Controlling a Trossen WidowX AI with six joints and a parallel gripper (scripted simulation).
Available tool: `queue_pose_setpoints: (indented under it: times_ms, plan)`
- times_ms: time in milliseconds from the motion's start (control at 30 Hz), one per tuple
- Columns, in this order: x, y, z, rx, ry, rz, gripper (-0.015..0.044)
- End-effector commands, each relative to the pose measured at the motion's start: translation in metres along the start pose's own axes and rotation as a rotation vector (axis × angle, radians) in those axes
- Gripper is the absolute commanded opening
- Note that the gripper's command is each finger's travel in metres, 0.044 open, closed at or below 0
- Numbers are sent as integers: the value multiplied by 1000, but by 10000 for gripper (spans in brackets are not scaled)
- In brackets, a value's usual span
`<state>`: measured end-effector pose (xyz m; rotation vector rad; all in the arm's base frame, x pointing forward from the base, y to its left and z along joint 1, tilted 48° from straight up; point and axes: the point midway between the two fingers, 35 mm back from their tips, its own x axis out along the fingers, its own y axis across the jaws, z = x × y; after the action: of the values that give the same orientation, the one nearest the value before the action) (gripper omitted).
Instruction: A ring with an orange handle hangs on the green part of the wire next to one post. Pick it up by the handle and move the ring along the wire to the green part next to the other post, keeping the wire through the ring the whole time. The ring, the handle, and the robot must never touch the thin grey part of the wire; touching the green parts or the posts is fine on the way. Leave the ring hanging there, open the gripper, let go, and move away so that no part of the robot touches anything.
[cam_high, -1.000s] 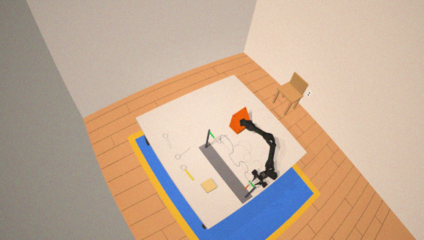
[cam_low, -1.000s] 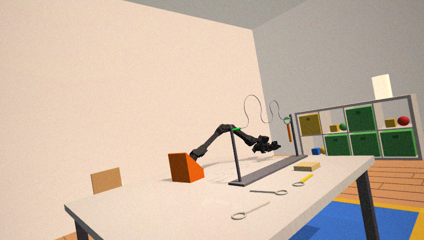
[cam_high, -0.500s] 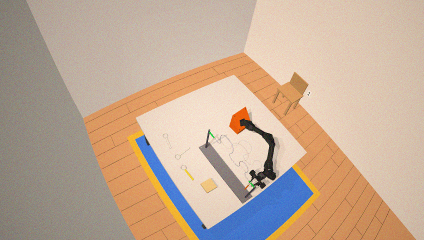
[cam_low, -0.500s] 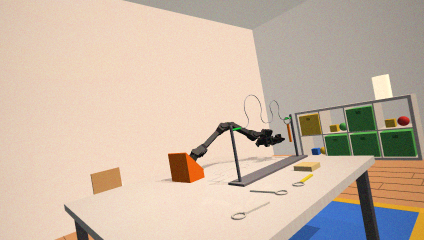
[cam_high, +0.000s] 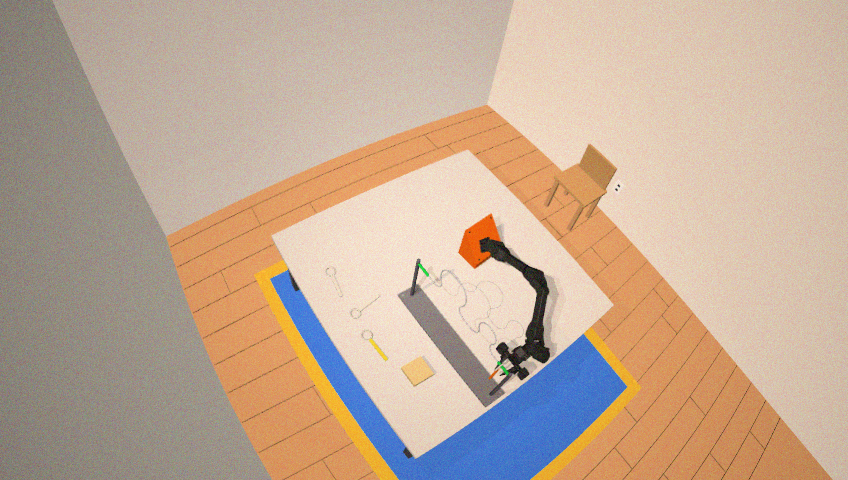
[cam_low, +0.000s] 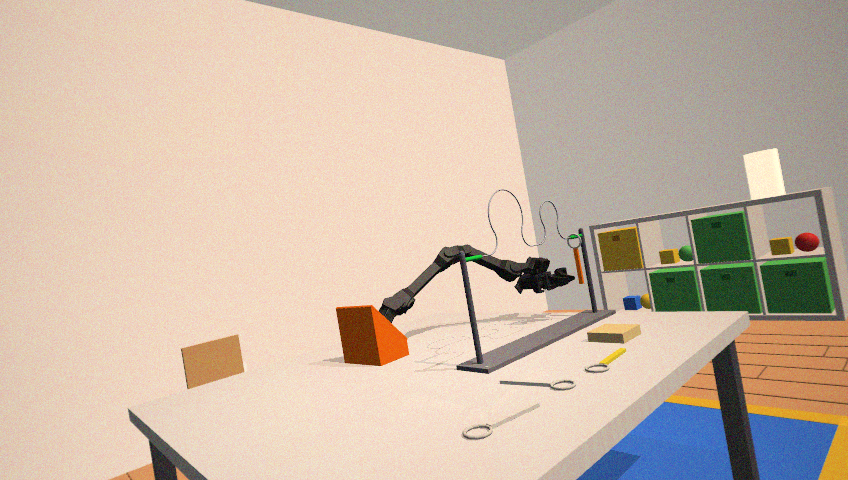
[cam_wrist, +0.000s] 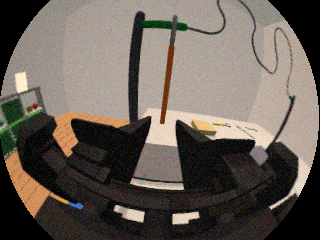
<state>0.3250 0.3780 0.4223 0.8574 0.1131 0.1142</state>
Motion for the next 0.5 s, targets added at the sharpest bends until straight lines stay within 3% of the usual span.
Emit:
queue_pose_setpoints:
  times_ms: [0,467]
  plan:
    - [8,2,3,0,-1,4,160]
    - [30,3,3,0,-2,4,160]
